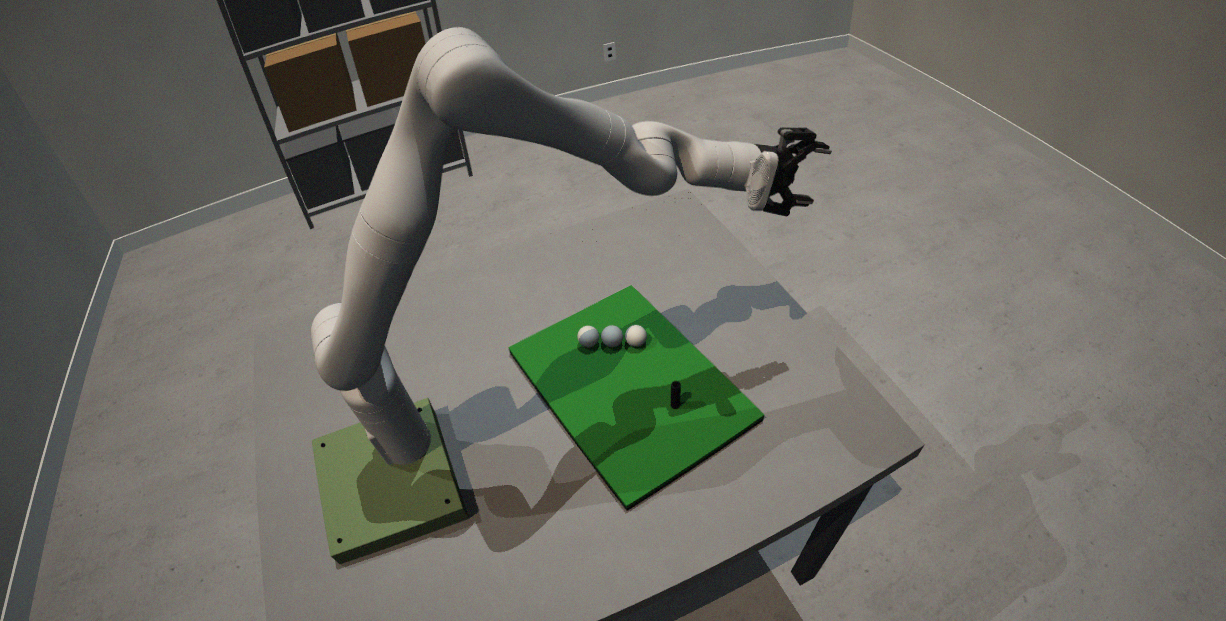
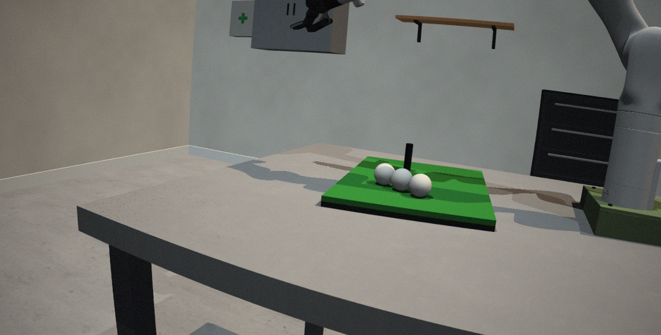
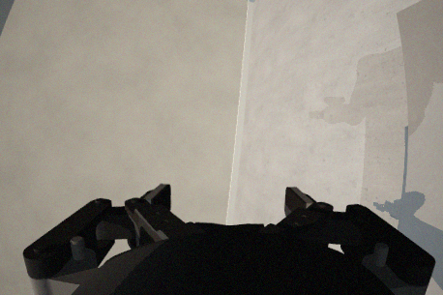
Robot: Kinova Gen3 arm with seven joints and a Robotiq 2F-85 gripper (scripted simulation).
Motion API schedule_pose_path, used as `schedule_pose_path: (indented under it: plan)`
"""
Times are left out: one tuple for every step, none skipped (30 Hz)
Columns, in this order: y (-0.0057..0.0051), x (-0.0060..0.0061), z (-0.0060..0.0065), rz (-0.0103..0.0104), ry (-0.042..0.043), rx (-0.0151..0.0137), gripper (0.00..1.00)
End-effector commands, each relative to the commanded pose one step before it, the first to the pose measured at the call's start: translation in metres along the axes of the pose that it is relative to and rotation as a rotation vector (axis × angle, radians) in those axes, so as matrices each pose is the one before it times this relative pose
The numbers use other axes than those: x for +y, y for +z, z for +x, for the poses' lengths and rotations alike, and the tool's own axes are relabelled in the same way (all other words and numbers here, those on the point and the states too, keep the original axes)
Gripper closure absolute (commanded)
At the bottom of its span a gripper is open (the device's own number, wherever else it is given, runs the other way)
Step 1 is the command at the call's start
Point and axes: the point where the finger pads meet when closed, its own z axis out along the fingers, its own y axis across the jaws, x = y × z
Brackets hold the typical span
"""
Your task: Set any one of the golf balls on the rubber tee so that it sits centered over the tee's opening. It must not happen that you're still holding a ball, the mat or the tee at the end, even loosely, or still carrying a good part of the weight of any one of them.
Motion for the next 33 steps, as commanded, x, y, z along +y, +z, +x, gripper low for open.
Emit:
schedule_pose_path:
  plan:
    - [-0.00042, -0.00182, 0.00025, 0.00284, 0.00029, 0.00041, 0.0]
    - [0.0, 0.0, 0.0, 0.0, 0.0, 0.0, 0.0]
    - [0.0, 0.0, 0.0, 0.0, 0.0, 0.0, 0.0]
    - [0.0, 0.0, 0.0, 0.0, 0.0, 0.0, 0.0]
    - [0.0, 0.0, 0.0, 0.0, 0.0, 0.0, 0.0]
    - [0.0, 0.0, 0.0, 0.0, 0.0, 0.0, 0.0]
    - [0.0, 0.0, 0.0, 0.0, 0.0, 0.0, 0.0]
    - [0.0, 0.0, 0.0, 0.0, 0.0, 0.0, 0.0]
    - [0.0, 0.0, 0.0, 0.0, 0.0, 0.0, 0.0]
    - [0.0, 0.0, 0.0, 0.0, 0.0, 0.0, 0.0]
    - [0.0, 0.0, 0.0, 0.0, 0.0, 0.0, 0.0]
    - [0.0, 0.0, 0.0, 0.0, 0.0, 0.0, 0.0]
    - [0.0, 0.0, 0.0, 0.0, 0.0, 0.0, 0.0]
    - [0.0, 0.0, 0.0, 0.0, 0.0, 0.0, 0.0]
    - [0.0, 0.0, 0.0, 0.0, 0.0, 0.0, 0.0]
    - [0.0, 0.0, 0.0, 0.0, 0.0, 0.0, 0.0]
    - [0.0, 0.0, 0.0, 0.0, 0.0, 0.0, 0.0]
    - [0.0, 0.00001, -0.00002, -0.00004, -0.00004, -0.00004, 0.0]
    - [-0.00001, 0.00009, -0.00012, -0.00025, -0.00026, -0.00029, 0.0]
    - [-0.00003, 0.00023, -0.0003, -0.00066, -0.00067, -0.00076, 0.0]
    - [-0.00006, 0.00043, -0.00057, -0.00124, -0.00127, -0.00144, 0.0]
    - [-0.00009, 0.00069, -0.00091, -0.00198, -0.00202, -0.00229, 0.0]
    - [-0.00013, 0.00099, -0.00132, -0.00286, -0.00291, -0.00329, 0.0]
    - [-0.00017, 0.00133, -0.00177, -0.00385, -0.00393, -0.00443, 0.0]
    - [-0.00022, 0.00171, -0.00227, -0.00494, -0.00505, -0.00567, 0.0]
    - [-0.00027, 0.00212, -0.0028, -0.00613, -0.00625, -0.007, 0.0]
    - [-0.00032, 0.00255, -0.00336, -0.00738, -0.00754, -0.00839, 0.0]
    - [-0.00038, 0.003, -0.00394, -0.00869, -0.00888, -0.00983, 0.0]
    - [-0.00043, 0.00346, -0.00453, -0.01005, -0.01026, -0.0113, 0.0]
    - [-0.00048, 0.00394, -0.00513, -0.01144, -0.01168, -0.01277, 0.0]
    - [-0.00053, 0.00441, -0.00573, -0.01285, -0.01312, -0.01423, 0.0]
    - [-0.00057, 0.00489, -0.00631, -0.01428, -0.01456, -0.01565, 0.0]
    - [0.0, 0.0, 0.0, 0.0, 0.0, 0.0, 0.0]
